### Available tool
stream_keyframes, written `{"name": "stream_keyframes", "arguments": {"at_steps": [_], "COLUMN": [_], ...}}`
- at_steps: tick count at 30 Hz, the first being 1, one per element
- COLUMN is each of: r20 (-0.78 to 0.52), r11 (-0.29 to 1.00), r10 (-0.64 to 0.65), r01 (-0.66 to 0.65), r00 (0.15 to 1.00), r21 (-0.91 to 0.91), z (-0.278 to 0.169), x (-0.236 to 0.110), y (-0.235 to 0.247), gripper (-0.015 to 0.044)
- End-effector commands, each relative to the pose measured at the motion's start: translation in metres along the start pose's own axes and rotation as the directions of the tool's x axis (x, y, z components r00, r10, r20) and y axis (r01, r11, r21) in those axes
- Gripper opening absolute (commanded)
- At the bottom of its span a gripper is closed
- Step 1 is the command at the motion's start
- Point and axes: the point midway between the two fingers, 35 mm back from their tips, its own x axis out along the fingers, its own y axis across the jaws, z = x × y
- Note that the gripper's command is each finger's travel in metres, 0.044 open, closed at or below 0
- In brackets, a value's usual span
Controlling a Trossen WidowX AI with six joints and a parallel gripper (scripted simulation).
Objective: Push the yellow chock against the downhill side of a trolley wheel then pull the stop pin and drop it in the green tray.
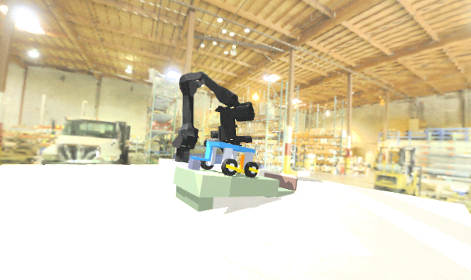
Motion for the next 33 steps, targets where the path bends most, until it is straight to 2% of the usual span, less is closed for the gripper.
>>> {"name": "stream_keyframes", "arguments": {"at_steps": [1,12,19,20,33], "r20": [0.004,0.005,0.004,0.004,0.004], "r11": [1.000,1.000,1.000,1.000,1.000], "r10": [-0.022,-0.025,-0.025,-0.024,-0.023], "r01": [0.022,0.025,0.025,0.024,0.023], "r00": [1.000,1.000,1.000,1.000,1.000], "r21": [0.001,0.001,0.001,0.001,0.001], "z": [0.001,0.002,0.001,0.001,0.001], "x": [0.013,0.037,0.037,0.037,0.040], "y": [-0.005,-0.015,-0.012,-0.011,-0.001], "gripper": [0.0000,0.0000,0.0184,0.0190,0.0190]}}
